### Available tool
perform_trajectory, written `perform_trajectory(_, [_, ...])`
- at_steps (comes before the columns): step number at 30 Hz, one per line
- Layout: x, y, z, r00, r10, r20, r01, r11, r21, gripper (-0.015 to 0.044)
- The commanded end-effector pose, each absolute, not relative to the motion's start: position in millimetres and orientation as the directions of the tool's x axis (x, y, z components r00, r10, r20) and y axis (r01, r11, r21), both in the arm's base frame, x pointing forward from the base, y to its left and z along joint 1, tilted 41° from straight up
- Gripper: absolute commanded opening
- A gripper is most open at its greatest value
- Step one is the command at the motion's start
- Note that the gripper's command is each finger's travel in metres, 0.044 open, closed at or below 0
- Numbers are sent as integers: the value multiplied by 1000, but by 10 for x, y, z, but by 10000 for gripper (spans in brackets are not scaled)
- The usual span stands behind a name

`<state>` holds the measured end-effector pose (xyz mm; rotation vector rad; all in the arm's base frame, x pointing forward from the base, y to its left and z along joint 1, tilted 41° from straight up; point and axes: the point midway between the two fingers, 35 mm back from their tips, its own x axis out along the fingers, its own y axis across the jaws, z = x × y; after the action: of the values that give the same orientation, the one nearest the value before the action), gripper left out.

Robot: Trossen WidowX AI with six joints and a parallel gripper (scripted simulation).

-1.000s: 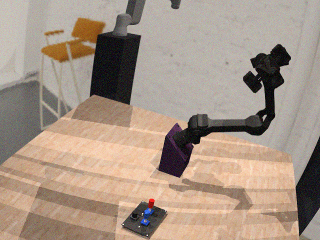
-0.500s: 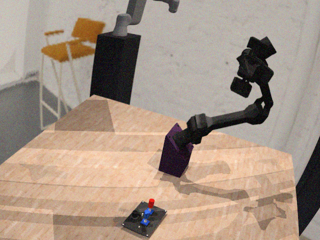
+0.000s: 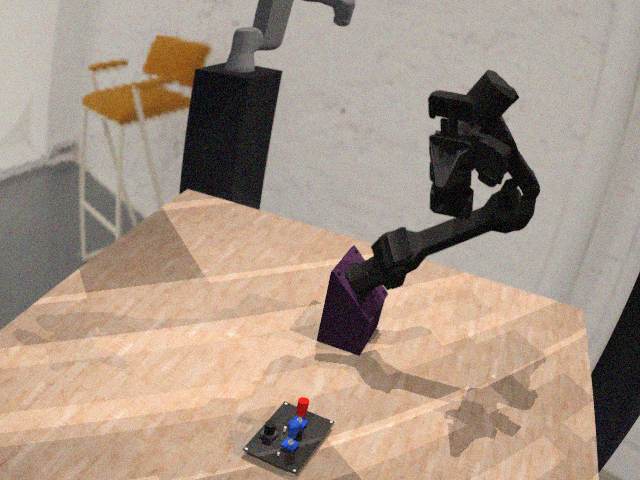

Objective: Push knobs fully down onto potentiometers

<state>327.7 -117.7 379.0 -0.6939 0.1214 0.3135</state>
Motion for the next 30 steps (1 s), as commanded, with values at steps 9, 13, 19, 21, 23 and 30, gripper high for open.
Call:
perform_trajectory(9, [3622,-1055,3086,858,339,-386,-468,826,-314,0])
perform_trajectory(13, [3716,-975,2807,808,380,-450,-505,841,-196,0])
perform_trajectory(19, [3813,-823,2389,718,443,-537,-534,845,-17,0])
perform_trajectory(21, [3833,-765,2251,683,463,-564,-537,843,42,0])
perform_trajectory(23, [3847,-704,2114,647,483,-590,-536,838,99,0])
perform_trajectory(30, [3845,-471,1646,503,549,-668,-506,813,287,0])
